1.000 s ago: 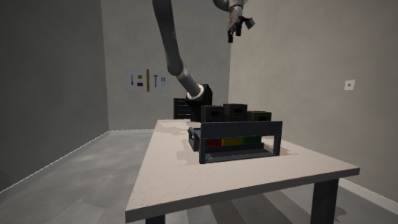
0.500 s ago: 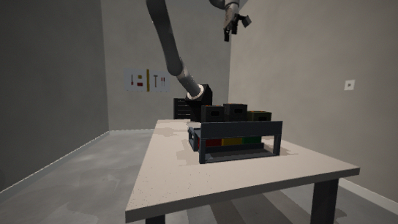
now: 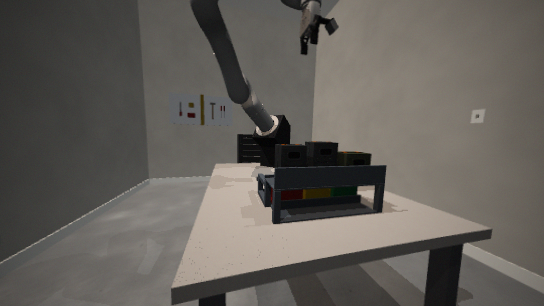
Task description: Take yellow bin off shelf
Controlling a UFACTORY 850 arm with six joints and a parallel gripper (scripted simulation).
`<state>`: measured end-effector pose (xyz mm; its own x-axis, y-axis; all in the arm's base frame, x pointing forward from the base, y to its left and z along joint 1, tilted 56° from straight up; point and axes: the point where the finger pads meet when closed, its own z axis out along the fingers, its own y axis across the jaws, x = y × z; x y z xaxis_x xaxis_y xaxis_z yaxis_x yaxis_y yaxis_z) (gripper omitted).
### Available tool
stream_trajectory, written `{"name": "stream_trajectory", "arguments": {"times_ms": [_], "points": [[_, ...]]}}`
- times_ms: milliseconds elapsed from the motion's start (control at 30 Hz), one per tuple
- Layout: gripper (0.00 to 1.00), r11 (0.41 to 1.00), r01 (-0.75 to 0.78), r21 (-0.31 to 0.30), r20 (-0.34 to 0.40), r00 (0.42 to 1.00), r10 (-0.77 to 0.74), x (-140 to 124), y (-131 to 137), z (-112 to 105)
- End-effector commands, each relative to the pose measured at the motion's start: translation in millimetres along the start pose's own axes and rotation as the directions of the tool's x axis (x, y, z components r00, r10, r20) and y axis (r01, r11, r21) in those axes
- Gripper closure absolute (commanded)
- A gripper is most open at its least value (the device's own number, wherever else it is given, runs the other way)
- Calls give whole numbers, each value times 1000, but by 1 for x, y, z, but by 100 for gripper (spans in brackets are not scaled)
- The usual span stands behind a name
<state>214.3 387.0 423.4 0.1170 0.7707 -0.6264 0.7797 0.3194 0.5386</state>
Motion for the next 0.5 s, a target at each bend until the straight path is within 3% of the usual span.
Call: {"name": "stream_trajectory", "arguments": {"times_ms": [0, 33, 467], "points": [[0, 1000, -3, 0, -3, 1000, 3, -33, 12, -2], [0, 1000, -4, 0, -3, 1000, 4, -43, 16, -2], [0, 1000, -3, 0, -3, 1000, 3, -43, 15, -2]]}}
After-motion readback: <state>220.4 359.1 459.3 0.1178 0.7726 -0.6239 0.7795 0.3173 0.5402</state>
